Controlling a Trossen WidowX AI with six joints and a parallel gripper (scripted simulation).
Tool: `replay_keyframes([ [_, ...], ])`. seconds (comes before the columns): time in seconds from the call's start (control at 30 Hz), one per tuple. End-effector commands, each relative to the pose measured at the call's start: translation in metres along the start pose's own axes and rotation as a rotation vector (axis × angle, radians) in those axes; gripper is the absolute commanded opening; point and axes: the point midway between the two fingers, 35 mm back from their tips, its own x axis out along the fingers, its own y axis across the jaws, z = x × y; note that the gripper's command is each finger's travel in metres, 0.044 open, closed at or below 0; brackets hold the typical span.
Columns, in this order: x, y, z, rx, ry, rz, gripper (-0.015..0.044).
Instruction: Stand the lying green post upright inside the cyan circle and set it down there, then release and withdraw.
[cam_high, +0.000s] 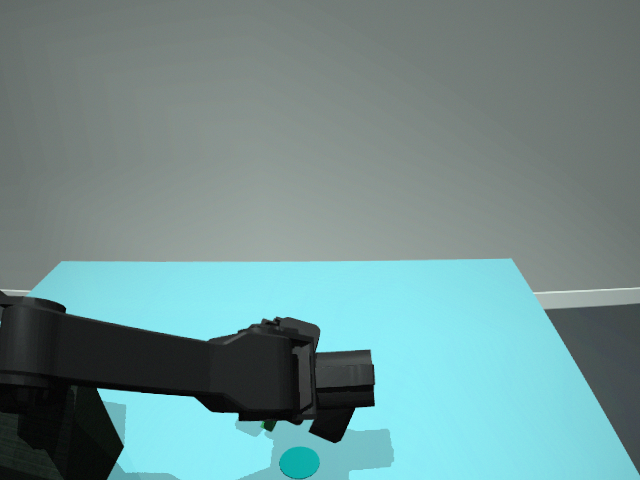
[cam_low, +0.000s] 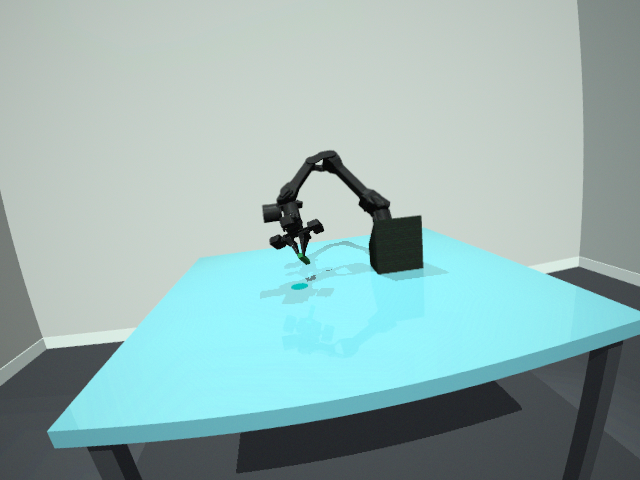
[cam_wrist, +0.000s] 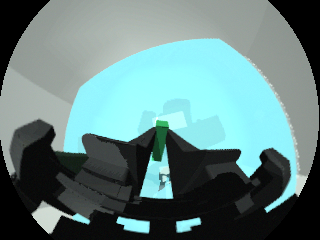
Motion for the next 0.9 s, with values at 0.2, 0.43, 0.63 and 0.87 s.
replay_keyframes([
  [0.2,0.0007,0.0019,-0.0013,-0.013,-0.077,0.012,0.0023],
  [0.43,0.0002,0.0016,-0.0015,-0.021,-0.130,0.014,0.0023],
  [0.63,-0.0005,0.0013,-0.0018,-0.029,-0.175,0.013,0.0023],
  [0.87,-0.0018,0.0008,-0.0020,-0.038,-0.227,0.009,0.0023],
])
